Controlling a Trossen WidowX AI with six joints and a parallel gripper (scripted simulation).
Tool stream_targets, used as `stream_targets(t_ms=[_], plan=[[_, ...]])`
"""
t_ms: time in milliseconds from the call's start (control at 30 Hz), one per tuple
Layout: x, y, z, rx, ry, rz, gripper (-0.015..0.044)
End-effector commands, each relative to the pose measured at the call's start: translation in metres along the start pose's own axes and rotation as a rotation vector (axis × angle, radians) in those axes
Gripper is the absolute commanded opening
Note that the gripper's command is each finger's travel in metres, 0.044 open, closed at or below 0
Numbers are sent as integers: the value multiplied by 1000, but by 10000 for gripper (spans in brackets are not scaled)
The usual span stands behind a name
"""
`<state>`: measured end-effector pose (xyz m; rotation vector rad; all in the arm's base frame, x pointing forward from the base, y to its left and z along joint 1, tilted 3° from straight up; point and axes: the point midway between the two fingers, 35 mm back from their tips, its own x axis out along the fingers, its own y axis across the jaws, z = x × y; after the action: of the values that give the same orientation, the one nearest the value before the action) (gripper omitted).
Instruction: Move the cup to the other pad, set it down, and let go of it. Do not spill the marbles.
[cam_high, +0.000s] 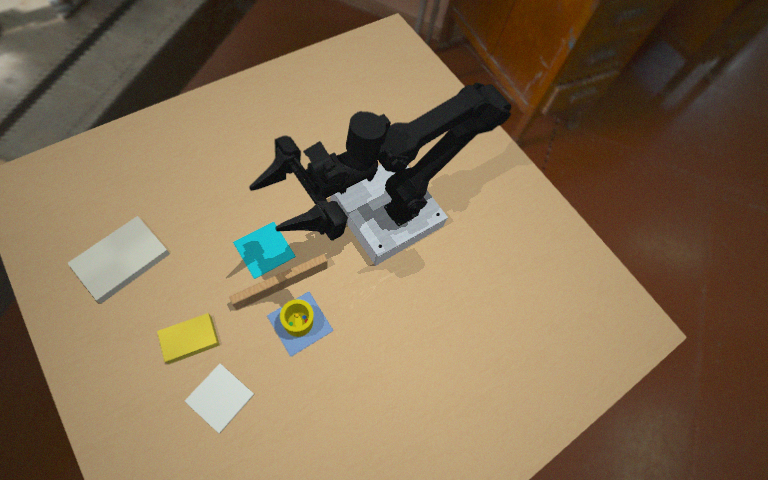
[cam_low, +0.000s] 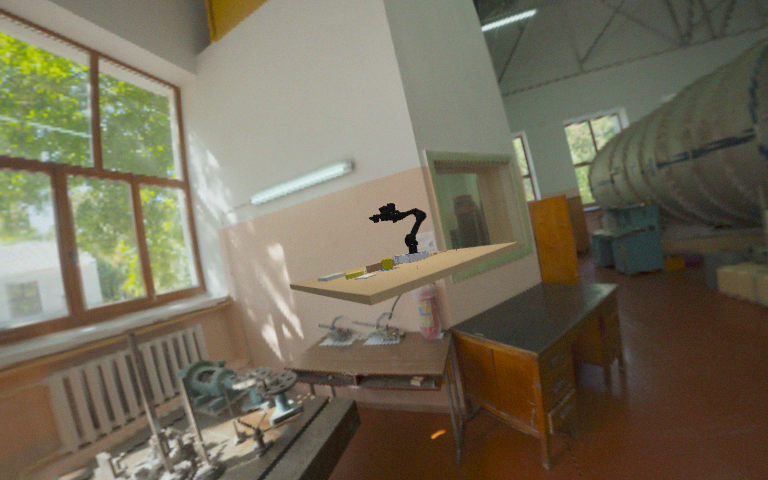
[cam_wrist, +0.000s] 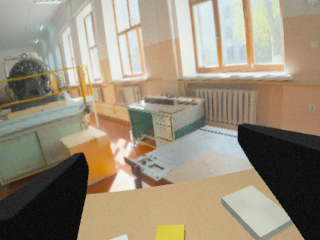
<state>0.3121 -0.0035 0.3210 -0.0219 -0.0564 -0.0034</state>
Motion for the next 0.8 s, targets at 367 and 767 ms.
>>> stream_targets(t_ms=[367,767], plan=[[47,56,-142,608,818,-118,167],[6,87,-246,838,1480,-830,167]])
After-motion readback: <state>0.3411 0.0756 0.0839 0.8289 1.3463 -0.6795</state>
